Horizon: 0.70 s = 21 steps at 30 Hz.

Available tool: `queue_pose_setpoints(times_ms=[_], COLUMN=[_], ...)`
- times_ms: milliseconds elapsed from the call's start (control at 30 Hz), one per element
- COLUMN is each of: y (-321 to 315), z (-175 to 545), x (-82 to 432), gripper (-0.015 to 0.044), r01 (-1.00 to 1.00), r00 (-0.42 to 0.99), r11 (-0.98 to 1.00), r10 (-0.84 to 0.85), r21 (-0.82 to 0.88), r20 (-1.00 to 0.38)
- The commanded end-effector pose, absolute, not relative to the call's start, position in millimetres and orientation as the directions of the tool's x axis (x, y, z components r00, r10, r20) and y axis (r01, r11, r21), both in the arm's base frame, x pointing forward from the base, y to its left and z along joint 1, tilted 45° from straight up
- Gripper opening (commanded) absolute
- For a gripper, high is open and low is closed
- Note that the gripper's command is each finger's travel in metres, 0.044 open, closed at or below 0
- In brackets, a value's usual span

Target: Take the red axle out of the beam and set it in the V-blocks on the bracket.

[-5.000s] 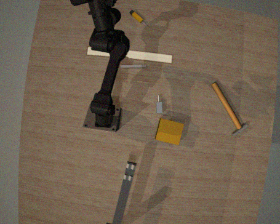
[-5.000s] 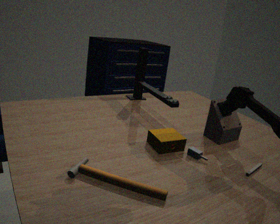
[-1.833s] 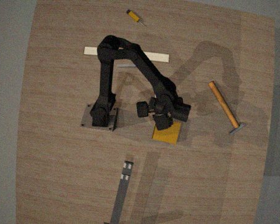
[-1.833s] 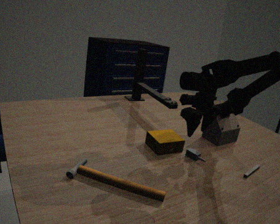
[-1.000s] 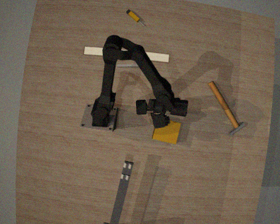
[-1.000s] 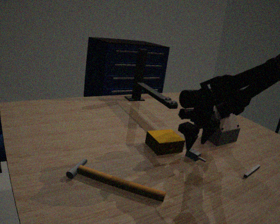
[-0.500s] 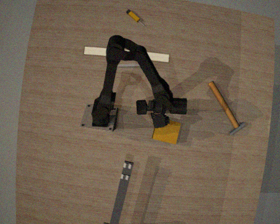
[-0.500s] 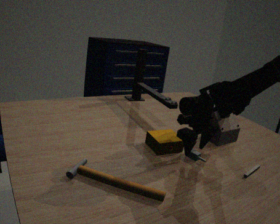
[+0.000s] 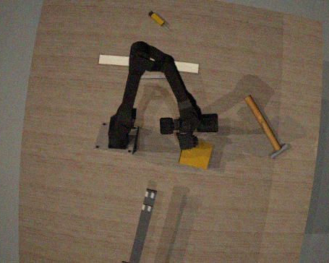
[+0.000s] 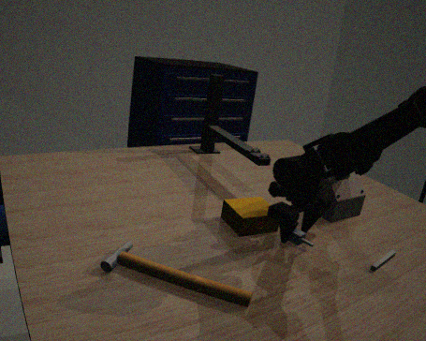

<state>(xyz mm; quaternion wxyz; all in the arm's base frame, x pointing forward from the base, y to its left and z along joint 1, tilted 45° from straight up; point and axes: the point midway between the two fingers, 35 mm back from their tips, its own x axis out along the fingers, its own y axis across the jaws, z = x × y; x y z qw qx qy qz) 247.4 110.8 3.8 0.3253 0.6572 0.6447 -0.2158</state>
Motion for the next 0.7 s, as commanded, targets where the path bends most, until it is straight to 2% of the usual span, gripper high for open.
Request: queue_pose_setpoints(times_ms=[0, 267, 500, 567, 667], y=[111.6, 111.6, 111.6, 110.9, 105.4], z=[1.3, 1.3, 1.3, 1.8, 6.1], x=[246.5, 246.5, 246.5, 246.6, 247.4], gripper=[0.0309, 0.0099, 0.0052, 0.0000, 0.0000], r01=[0.989, 0.989, 0.989, 0.989, 0.989], r00=[0.071, 0.071, 0.071, 0.072, 0.072], r11=[0.040, 0.040, 0.040, 0.040, 0.040], r10=[0.707, 0.707, 0.707, 0.707, 0.705], r21=[0.141, 0.141, 0.141, 0.141, 0.141], r20=[-0.703, -0.703, -0.703, -0.703, -0.705])
